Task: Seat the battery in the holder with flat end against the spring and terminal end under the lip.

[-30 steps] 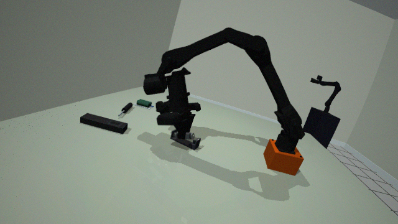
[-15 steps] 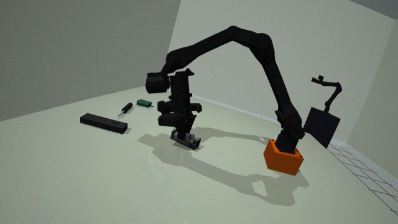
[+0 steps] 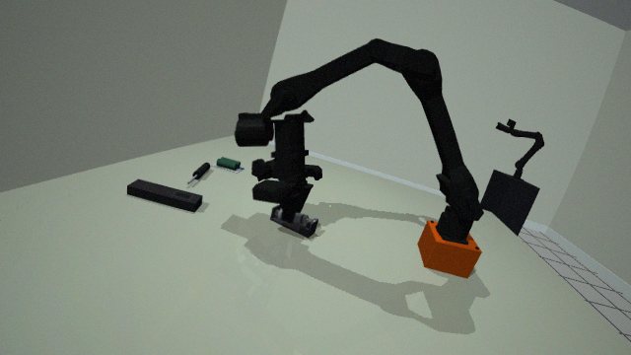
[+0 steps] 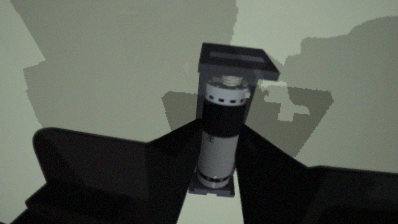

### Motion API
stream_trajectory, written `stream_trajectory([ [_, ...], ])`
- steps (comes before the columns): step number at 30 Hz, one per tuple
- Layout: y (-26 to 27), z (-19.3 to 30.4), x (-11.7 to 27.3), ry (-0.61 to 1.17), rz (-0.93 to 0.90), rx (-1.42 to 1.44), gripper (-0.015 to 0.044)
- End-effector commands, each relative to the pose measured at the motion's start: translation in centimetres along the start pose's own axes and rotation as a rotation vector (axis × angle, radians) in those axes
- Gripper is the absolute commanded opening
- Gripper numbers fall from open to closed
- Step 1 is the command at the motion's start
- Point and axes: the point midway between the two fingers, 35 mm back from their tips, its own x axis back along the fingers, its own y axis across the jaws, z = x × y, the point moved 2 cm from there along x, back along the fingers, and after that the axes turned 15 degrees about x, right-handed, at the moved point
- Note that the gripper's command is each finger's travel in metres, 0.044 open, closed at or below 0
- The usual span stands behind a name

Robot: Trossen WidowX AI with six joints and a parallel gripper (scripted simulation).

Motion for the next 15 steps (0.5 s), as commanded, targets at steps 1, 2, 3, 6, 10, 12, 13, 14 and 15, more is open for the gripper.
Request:
stream_trajectory([
  [1, -0.1, -0.46, -0.1, -0.041, 0.014, -0.005, 0.0069],
  [2, -0.09, -0.43, -0.11, -0.045, 0.015, -0.006, 0.0069],
  [3, -0.08, -0.4, -0.13, -0.049, 0.016, -0.006, 0.0069],
  [6, -0.06, -0.33, -0.17, -0.061, 0.02, -0.007, 0.0069],
  [10, -0.04, -0.22, -0.22, -0.078, 0.024, -0.009, 0.0069],
  [12, -0.03, -0.17, -0.25, -0.086, 0.026, -0.01, 0.0069],
  [13, -0.02, -0.14, -0.27, -0.09, 0.027, -0.011, 0.0069],
  [14, -0.01, -0.12, -0.28, -0.094, 0.028, -0.011, 0.0069],
  [15, -0.01, -0.09, -0.29, -0.098, 0.029, -0.012, 0.0069],
])
